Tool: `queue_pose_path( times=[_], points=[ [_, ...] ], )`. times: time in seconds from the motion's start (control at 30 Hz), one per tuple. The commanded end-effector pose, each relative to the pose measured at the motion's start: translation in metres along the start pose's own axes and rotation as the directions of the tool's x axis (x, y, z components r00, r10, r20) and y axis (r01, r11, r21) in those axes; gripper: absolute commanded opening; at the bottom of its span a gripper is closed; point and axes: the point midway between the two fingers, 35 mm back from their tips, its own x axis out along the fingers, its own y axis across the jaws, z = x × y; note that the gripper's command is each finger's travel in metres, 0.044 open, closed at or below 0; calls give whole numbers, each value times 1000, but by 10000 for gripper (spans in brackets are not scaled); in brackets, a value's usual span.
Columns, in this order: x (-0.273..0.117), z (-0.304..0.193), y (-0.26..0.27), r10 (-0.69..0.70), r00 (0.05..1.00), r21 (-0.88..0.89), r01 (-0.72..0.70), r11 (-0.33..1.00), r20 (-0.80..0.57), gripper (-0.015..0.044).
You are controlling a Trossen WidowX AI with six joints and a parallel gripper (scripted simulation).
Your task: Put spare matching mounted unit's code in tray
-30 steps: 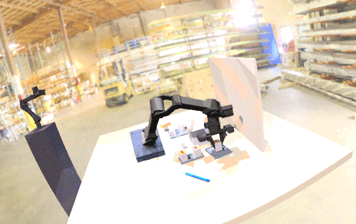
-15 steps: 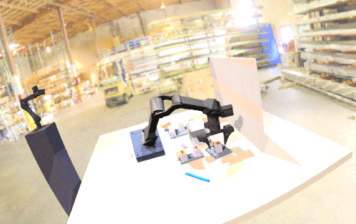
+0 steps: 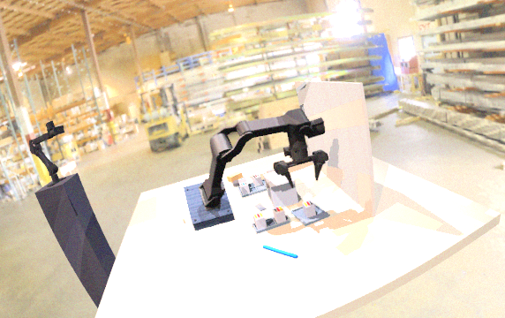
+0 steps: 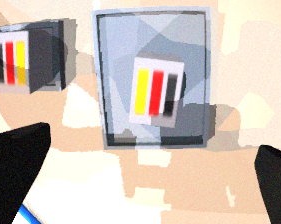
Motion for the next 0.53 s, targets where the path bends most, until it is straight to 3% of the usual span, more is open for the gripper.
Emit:
queue_pose_path(
  times=[0.0,0.5],
  points=[
    [-7,-3,1,2,1000,9,-2,1000,-7,440],
    [-2,-1,1,4,1000,0,-4,1000,-1,440]
  ],
)
